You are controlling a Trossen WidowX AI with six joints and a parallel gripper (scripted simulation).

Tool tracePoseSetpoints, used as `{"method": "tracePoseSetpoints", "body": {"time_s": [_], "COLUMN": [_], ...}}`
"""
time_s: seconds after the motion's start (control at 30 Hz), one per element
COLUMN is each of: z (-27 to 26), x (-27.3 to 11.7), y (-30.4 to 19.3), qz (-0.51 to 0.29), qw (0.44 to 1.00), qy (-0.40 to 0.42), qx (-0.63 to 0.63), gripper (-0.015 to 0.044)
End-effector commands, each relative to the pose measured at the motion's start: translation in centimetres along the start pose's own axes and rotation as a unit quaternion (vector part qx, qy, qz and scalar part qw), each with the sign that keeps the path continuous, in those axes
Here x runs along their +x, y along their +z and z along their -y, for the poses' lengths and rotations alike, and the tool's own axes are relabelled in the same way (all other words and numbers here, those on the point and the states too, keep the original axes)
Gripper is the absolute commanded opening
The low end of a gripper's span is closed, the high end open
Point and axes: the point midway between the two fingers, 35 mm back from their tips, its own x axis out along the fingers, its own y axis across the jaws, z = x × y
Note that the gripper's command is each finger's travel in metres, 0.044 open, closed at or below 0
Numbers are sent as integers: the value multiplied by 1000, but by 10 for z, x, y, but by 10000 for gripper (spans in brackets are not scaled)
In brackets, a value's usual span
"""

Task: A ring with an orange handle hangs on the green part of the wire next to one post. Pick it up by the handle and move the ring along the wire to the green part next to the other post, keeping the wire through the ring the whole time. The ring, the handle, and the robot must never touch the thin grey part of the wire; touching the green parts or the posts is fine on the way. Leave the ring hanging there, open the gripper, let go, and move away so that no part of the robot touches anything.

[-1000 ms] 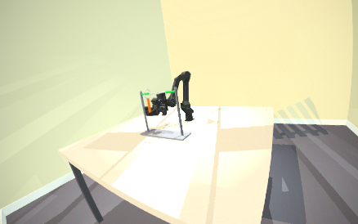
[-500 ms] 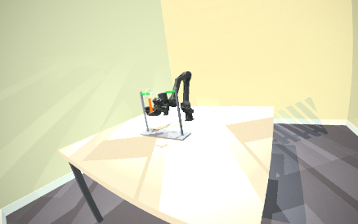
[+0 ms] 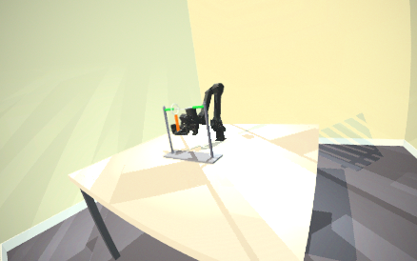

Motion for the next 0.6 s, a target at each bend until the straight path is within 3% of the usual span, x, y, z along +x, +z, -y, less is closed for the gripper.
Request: {"method": "tracePoseSetpoints", "body": {"time_s": [0.0, 0.57], "z": [-2, -11], "x": [-1, 0], "y": [1, 1], "qz": [1, 1], "qw": [1000, 999], "qy": [-3, -8], "qx": [-1, -32], "gripper": [-150, -150]}}
